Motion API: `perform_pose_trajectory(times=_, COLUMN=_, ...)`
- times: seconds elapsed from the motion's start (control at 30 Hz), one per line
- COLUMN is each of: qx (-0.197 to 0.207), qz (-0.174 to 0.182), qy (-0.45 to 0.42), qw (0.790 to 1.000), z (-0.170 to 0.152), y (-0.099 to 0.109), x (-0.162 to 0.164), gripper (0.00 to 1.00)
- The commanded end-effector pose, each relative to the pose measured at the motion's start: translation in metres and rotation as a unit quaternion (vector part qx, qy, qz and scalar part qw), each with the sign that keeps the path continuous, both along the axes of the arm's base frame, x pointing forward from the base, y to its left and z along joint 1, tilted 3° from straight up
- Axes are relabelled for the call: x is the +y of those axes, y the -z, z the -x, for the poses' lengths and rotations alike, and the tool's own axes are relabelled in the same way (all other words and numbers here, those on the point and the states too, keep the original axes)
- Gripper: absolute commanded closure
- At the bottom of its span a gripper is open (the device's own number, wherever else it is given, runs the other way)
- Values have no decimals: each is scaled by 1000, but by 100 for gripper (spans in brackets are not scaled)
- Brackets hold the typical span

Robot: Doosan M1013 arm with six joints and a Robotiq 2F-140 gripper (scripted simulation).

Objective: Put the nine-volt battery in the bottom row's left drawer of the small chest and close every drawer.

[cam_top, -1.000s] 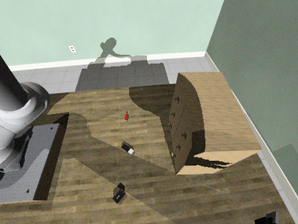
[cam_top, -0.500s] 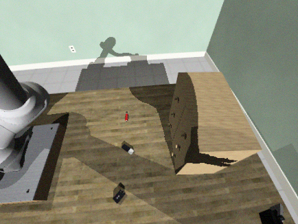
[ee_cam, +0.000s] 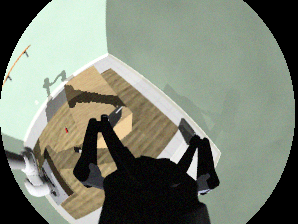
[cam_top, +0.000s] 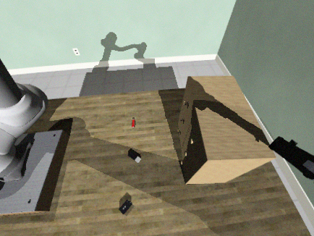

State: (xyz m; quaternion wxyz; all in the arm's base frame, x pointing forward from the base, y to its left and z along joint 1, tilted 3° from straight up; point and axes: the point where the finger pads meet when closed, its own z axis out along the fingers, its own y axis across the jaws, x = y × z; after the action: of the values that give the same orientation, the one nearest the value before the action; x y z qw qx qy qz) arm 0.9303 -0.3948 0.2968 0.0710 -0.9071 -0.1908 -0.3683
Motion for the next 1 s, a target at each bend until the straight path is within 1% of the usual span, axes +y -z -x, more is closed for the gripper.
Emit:
perform_pose_trajectory(times=0.0, qx=23, qz=20, qy=-46, qw=999, z=15, y=-3, x=55, gripper=0)
perform_pose_trajectory(times=0.03, qx=23, qz=20, qy=-46, qw=999, z=15, y=-3, x=55, gripper=0)
perform_pose_trajectory(times=0.07, qx=35, qz=31, qy=-71, qw=996, z=25, y=-5, x=85, gripper=0)
perform_pose_trajectory(times=0.1, qx=35, qz=31, qy=-71, qw=996, z=25, y=-5, x=85, gripper=0)
perform_pose_trajectory(times=0.13, qx=48, qz=44, qy=-97, qw=993, z=36, y=-6, x=114, gripper=0)
perform_pose_trajectory(times=0.17, qx=48, qz=44, qy=-97, qw=993, z=36, y=-6, x=114, gripper=0)
perform_pose_trajectory(times=0.2, qx=61, qz=56, qy=-123, qw=989, z=49, y=-7, x=142, gripper=0)
perform_pose_trajectory(times=0.27, qx=61, qz=56, qy=-123, qw=989, z=49, y=-7, x=142, gripper=0)
perform_pose_trajectory(times=0.33, qx=86, qz=82, qy=-175, qw=977, z=79, y=-9, x=194, gripper=0)
perform_pose_trajectory(times=0.37, qx=86, qz=82, qy=-175, qw=977, z=79, y=-9, x=194, gripper=0)
perform_pose_trajectory(times=0.4, qx=99, qz=95, qy=-200, qw=970, z=96, y=-11, x=218, gripper=0)
perform_pose_trajectory(times=0.43, qx=99, qz=95, qy=-200, qw=970, z=96, y=-11, x=218, gripper=0)
perform_pose_trajectory(times=0.47, qx=111, qz=109, qy=-224, qw=962, z=113, y=-12, x=241, gripper=0)
perform_pose_trajectory(times=0.5, qx=111, qz=109, qy=-224, qw=962, z=113, y=-12, x=241, gripper=0)
perform_pose_trajectory(times=0.53, qx=123, qz=122, qy=-247, qw=953, z=130, y=-13, x=262, gripper=0)
perform_pose_trajectory(times=0.57, qx=123, qz=122, qy=-247, qw=953, z=130, y=-13, x=262, gripper=0)
perform_pose_trajectory(times=0.63, qx=145, qz=148, qy=-291, qw=934, z=166, y=-15, x=298, gripper=0)
perform_pose_trajectory(times=0.67, qx=145, qz=148, qy=-291, qw=934, z=166, y=-15, x=298, gripper=0)
perform_pose_trajectory(times=0.73, qx=165, qz=173, qy=-329, qw=914, z=201, y=-17, x=327, gripper=0)
perform_pose_trajectory(times=0.83, qx=165, qz=173, qy=-329, qw=914, z=201, y=-17, x=327, gripper=0)
perform_pose_trajectory(times=0.97, qx=198, qz=215, qy=-389, qw=874, z=262, y=-22, x=366, gripper=0)
